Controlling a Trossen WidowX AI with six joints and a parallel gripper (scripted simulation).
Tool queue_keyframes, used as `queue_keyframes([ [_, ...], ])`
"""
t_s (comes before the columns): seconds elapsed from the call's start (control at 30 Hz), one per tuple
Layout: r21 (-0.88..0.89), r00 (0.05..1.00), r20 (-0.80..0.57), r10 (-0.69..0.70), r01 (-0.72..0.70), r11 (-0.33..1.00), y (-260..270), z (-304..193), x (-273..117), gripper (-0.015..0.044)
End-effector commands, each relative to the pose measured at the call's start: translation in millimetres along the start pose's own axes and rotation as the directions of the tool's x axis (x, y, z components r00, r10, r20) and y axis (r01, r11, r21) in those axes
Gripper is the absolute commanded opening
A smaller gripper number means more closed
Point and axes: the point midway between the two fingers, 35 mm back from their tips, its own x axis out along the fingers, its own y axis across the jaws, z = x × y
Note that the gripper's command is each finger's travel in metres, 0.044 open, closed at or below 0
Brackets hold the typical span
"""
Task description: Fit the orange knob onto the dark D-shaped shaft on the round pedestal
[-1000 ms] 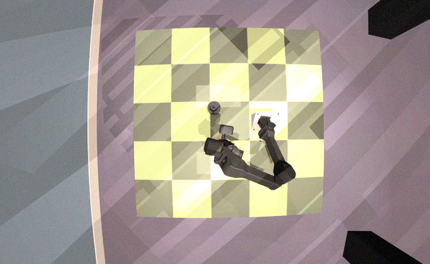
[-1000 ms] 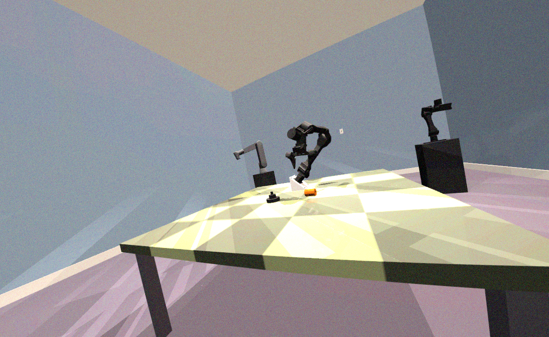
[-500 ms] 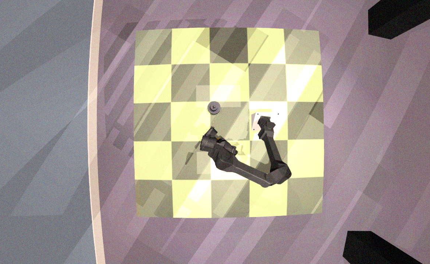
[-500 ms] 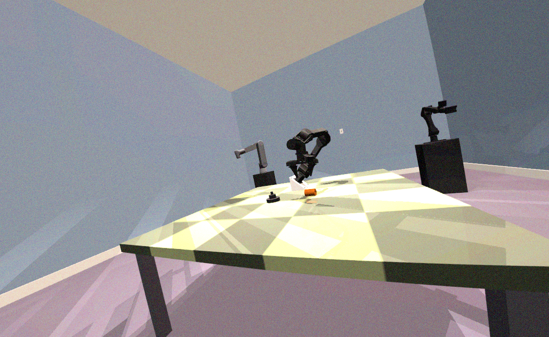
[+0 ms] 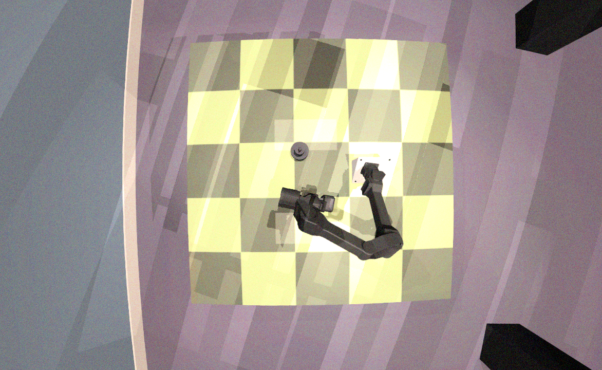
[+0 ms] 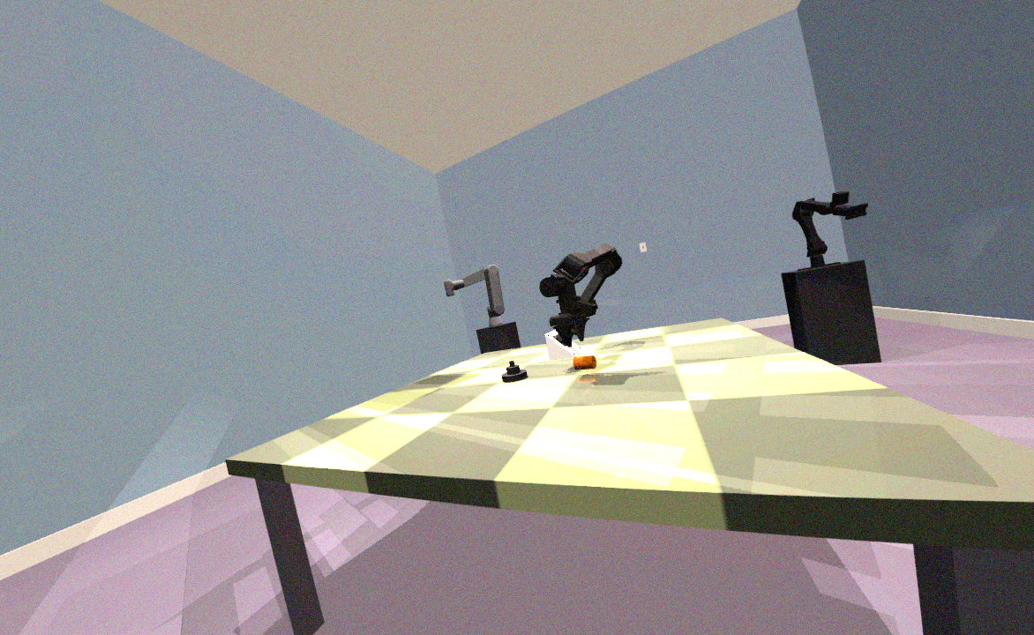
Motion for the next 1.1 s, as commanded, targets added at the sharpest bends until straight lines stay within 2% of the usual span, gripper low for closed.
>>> queue_keyframes([
  [0.0,-0.017,1.0,0.004,0.003,-0.003,1.0,0,0,5,0.044],
  [0.13,-0.017,1.0,0.005,0.003,-0.003,1.0,0,0,25,0.044],
  [1.07,-0.018,1.0,0.006,0.003,-0.003,1.0,0,1,65,0.044],
])
